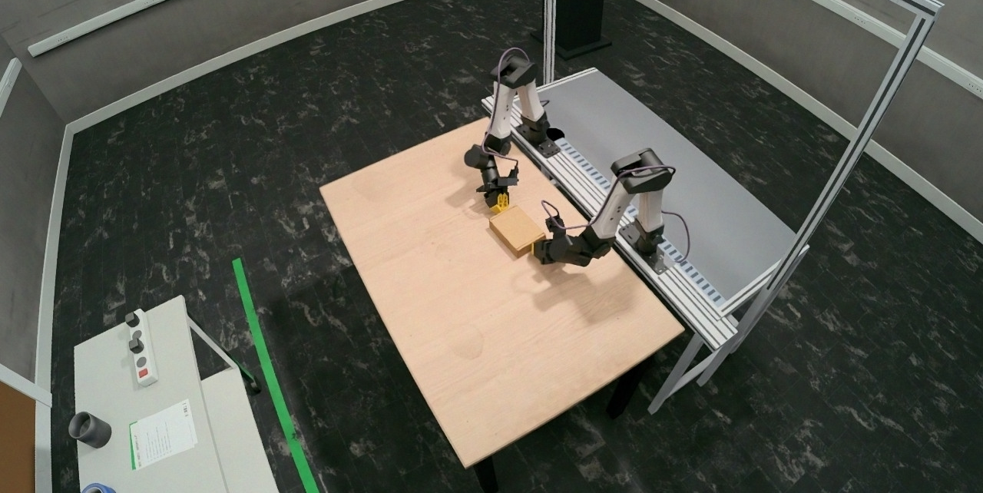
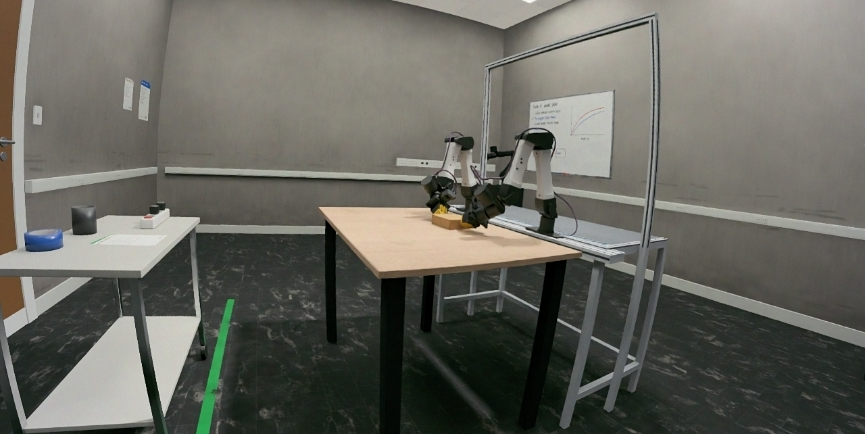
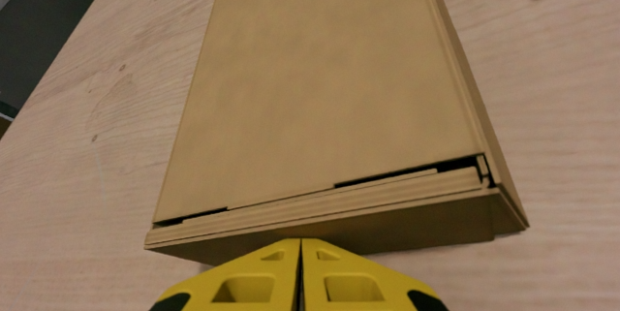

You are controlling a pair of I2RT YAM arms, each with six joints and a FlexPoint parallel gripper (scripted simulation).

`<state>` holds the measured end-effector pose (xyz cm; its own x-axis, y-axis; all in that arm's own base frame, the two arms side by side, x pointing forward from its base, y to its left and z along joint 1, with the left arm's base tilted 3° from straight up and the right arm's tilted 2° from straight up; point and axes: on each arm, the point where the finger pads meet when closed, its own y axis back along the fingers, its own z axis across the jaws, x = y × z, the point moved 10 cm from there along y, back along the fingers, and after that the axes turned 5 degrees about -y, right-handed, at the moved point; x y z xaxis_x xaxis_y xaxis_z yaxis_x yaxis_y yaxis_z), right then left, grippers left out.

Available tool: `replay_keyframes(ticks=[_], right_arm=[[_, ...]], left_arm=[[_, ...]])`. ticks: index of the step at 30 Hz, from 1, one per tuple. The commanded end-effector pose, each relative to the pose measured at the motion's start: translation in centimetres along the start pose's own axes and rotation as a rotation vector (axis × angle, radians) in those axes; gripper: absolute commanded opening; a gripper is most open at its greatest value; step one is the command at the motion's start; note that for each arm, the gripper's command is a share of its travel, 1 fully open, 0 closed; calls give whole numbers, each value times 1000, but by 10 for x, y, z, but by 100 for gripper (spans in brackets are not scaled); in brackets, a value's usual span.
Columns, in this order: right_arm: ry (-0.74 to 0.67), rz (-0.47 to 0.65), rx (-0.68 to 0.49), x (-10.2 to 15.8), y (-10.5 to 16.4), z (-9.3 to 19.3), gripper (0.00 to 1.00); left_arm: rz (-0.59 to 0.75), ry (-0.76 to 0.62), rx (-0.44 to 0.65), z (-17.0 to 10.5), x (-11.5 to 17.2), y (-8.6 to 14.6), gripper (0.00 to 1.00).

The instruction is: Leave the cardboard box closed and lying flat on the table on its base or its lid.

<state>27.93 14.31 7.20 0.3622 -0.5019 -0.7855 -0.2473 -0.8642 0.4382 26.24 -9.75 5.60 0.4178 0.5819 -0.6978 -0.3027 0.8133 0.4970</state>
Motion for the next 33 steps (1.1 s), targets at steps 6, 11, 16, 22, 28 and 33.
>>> replay_keyframes(ticks=[6, 11, 16, 22, 28, 33], right_arm=[[10, -44, -23, -4, -7, 5, 0], [4, -42, -27, -3, -7, 7, 0], [6, -43, -26, -3, -7, 7, 0], [2, -41, -29, -2, -7, 8, 0], [2, -41, -29, -2, -7, 9, 0], [3, -41, -28, -2, -7, 8, 0]], left_arm=[[-49, -33, 2, 4, -7, -8, 0], [-47, -24, 10, 1, -6, -9, 0], [-47, -24, 10, 0, -5, -9, 0], [-47, -23, 11, 0, -5, -8, 0], [-47, -22, 12, -1, -5, -9, 0], [-47, -22, 12, -1, -5, -9, 0]])
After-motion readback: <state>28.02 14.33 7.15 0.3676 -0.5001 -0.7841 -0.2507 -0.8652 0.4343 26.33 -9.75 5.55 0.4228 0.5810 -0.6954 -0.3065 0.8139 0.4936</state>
